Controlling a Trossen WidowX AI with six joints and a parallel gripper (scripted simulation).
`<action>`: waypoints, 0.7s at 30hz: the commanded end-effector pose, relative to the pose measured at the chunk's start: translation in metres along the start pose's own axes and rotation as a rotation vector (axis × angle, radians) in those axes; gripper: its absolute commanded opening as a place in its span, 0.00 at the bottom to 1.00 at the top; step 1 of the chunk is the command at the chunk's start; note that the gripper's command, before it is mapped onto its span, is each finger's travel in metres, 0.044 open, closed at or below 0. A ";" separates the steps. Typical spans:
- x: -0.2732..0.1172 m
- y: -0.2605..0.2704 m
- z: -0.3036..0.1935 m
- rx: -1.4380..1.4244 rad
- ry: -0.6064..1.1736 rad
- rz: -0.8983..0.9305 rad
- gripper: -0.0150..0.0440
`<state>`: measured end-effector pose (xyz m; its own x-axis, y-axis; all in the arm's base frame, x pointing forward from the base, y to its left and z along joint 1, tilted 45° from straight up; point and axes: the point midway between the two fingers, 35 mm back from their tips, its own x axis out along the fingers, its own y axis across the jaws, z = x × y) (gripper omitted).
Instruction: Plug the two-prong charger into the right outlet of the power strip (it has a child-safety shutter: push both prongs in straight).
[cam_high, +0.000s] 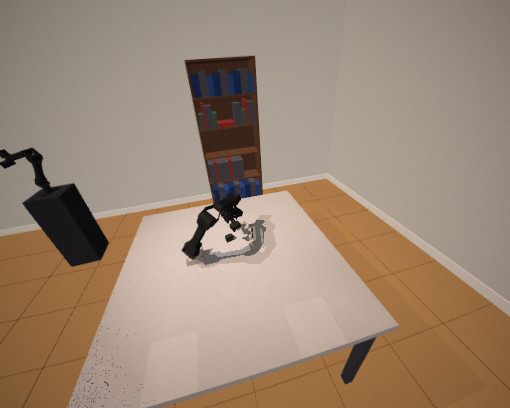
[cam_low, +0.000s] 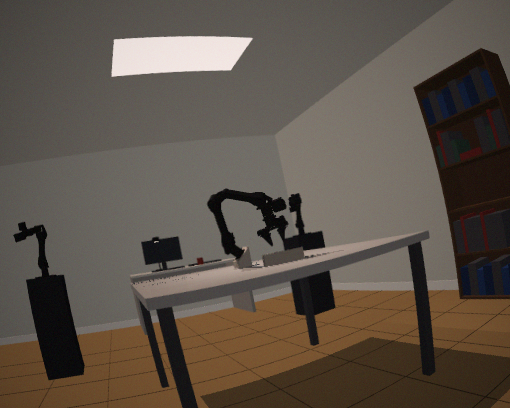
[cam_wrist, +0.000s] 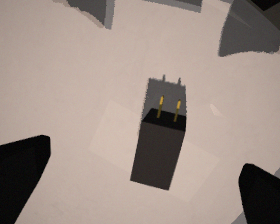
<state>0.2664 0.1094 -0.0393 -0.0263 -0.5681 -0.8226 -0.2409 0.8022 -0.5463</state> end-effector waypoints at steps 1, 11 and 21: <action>0.010 0.001 -0.009 0.023 0.046 -0.061 1.00; 0.025 0.001 -0.024 0.056 0.116 -0.156 1.00; 0.039 -0.001 -0.025 0.056 0.116 -0.157 1.00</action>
<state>0.2415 0.0864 -0.0628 -0.1079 -0.6967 -0.7092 -0.1917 0.7145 -0.6728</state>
